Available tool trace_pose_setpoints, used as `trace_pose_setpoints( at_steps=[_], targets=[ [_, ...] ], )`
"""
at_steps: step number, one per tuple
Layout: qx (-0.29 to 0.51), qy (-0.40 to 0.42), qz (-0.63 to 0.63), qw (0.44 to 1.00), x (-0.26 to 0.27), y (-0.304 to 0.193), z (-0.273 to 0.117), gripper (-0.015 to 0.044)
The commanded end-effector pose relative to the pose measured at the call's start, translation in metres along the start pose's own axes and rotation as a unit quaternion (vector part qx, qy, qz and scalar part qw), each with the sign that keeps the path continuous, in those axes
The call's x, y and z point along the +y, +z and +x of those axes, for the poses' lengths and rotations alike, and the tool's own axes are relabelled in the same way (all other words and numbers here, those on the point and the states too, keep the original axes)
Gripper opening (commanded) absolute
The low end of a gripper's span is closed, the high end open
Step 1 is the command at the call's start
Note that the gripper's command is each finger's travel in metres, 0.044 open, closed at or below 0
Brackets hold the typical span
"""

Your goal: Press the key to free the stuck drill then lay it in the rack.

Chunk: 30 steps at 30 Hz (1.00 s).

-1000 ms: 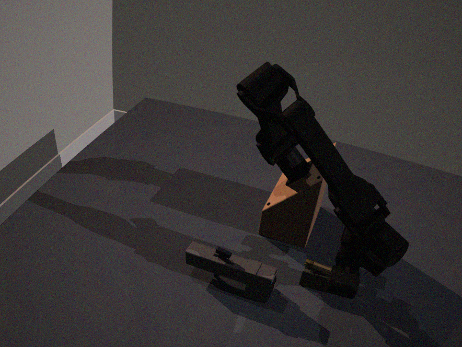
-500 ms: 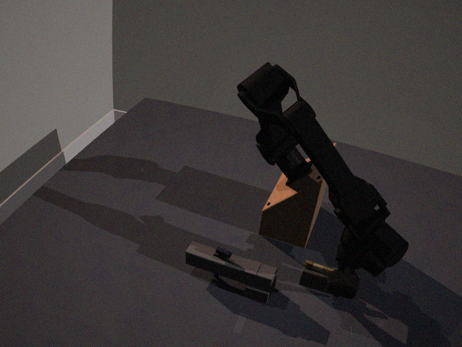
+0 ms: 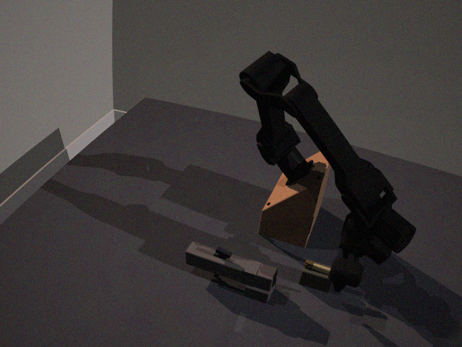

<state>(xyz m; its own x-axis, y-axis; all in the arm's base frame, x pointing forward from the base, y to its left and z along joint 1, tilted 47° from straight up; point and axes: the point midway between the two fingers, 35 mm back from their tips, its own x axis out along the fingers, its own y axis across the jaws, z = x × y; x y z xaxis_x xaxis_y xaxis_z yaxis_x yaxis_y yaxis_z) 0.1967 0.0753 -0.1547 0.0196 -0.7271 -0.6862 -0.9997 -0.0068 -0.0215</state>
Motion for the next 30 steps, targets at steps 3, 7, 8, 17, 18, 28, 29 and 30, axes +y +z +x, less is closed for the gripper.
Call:
trace_pose_setpoints(
  at_steps=[3,7,8,17,18,28,29,30],
  targets=[
    [-0.004,0.000,0.005,1.000,-0.002,0.002,-0.026,0.0440],
    [-0.004,0.000,0.005,1.000,-0.003,0.003,-0.040,0.0440],
    [-0.004,0.000,0.005,1.000,-0.004,0.003,-0.044,0.0440],
    [-0.025,-0.006,0.049,0.998,-0.022,-0.002,-0.047,0.0440],
    [-0.035,-0.009,0.070,0.997,-0.031,-0.005,-0.049,0.0440],
    [-0.123,-0.048,0.301,0.944,-0.130,-0.065,-0.067,0.0440],
    [-0.130,-0.053,0.323,0.936,-0.139,-0.075,-0.068,0.0440],
    [-0.136,-0.058,0.345,0.927,-0.148,-0.084,-0.069,0.0440]
  ],
)
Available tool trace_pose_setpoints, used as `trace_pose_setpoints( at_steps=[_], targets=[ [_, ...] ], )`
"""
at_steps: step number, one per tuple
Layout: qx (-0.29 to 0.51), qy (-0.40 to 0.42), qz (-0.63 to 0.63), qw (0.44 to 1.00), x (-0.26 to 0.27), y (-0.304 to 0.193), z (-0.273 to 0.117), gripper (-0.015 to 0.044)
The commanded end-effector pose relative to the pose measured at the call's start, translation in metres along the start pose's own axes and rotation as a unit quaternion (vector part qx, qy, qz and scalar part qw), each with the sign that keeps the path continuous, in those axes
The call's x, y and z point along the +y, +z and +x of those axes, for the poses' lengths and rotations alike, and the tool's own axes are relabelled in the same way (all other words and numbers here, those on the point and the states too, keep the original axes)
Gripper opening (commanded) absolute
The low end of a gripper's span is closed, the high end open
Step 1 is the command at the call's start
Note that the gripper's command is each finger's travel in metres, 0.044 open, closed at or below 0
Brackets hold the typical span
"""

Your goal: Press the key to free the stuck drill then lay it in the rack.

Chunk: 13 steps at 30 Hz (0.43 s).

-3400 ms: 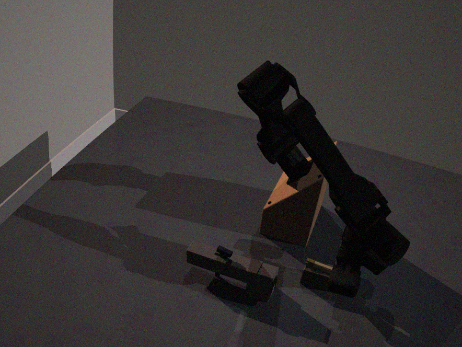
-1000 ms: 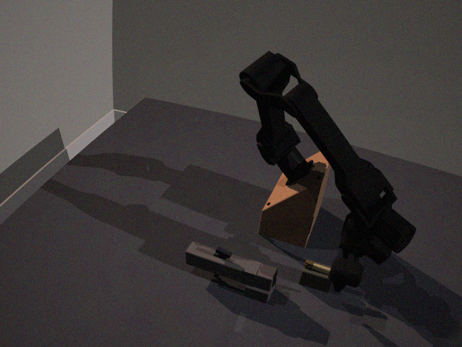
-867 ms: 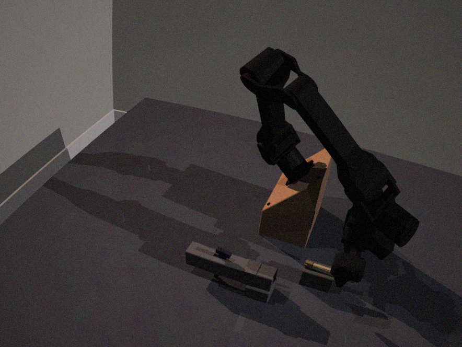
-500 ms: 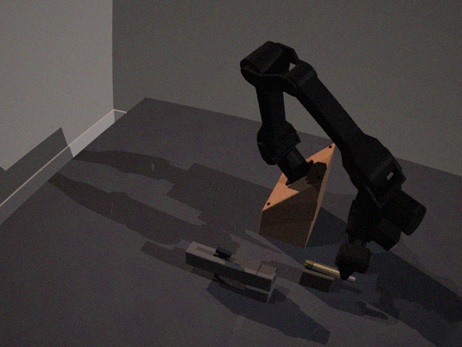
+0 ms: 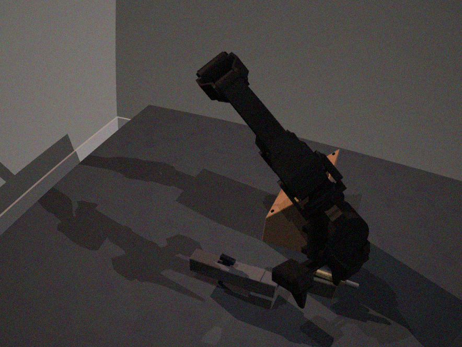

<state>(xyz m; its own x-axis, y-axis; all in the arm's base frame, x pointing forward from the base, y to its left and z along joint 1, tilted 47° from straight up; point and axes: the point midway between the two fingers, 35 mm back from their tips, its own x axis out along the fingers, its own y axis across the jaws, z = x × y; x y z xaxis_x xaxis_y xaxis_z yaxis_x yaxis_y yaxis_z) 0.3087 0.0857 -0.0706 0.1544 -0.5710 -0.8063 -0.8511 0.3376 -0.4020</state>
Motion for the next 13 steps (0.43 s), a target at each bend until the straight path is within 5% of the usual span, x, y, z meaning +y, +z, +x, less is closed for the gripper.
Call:
trace_pose_setpoints(
  at_steps=[1,13],
  targets=[
    [-0.034,-0.030,0.108,0.993,-0.059,-0.012,-0.009,0.0440],
    [-0.084,-0.119,0.384,0.912,-0.189,-0.095,-0.032,0.0440]
  ],
)
